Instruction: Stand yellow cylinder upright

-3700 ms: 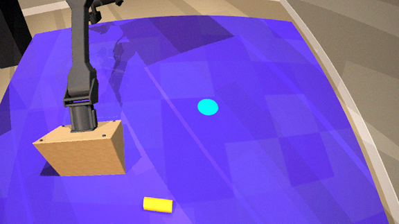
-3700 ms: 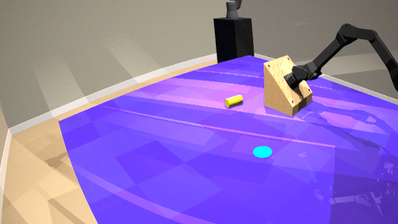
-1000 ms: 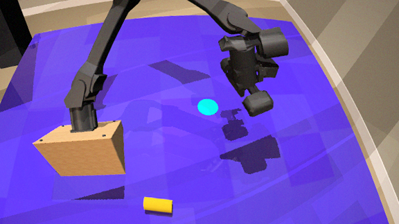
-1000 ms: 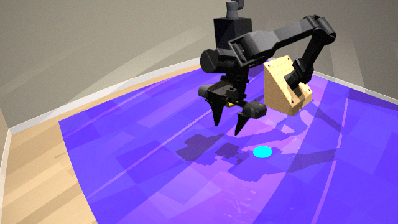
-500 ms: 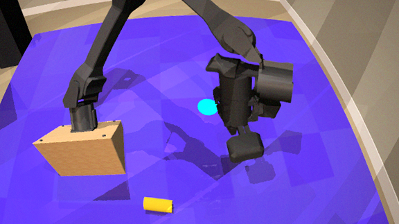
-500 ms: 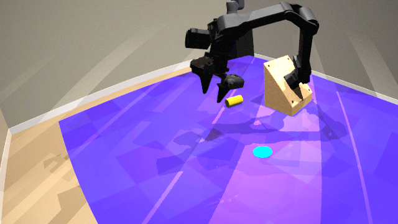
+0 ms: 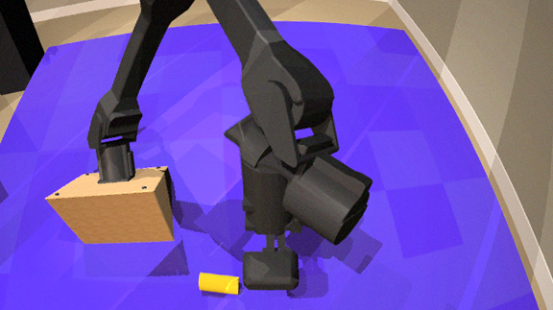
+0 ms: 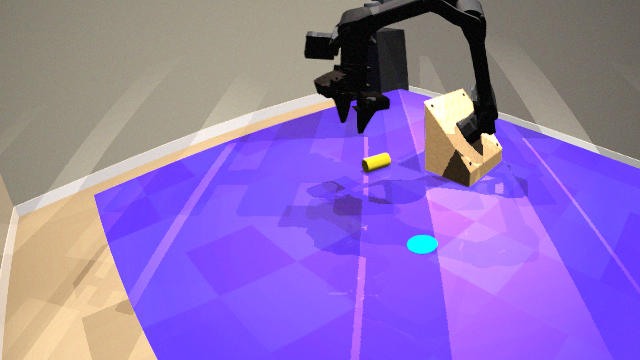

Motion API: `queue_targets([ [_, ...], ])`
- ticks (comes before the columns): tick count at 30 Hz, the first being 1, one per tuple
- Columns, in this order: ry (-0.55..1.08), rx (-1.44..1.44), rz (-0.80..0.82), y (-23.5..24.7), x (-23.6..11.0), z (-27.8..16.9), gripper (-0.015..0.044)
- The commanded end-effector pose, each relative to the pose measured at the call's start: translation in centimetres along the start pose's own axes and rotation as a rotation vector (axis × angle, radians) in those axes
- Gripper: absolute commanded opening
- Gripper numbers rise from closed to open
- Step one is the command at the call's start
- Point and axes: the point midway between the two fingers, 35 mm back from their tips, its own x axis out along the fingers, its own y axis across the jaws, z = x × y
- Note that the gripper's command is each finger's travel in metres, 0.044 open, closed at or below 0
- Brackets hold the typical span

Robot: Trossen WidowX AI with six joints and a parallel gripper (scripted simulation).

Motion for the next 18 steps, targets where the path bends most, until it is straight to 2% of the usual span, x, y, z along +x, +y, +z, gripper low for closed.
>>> queue_targets([
  [1,0.044,0.032,0.047,-1.5,0.3,-3.1,0.0309],
  [6,0.065,0.052,0.089,-2.6,0.3,-5.6,0.0309],
  [12,0.067,0.053,0.093,-2.7,0.6,-5.8,0.0309],
  [18,0.065,0.052,0.095,-2.1,8.1,-5.9,0.0309],
])
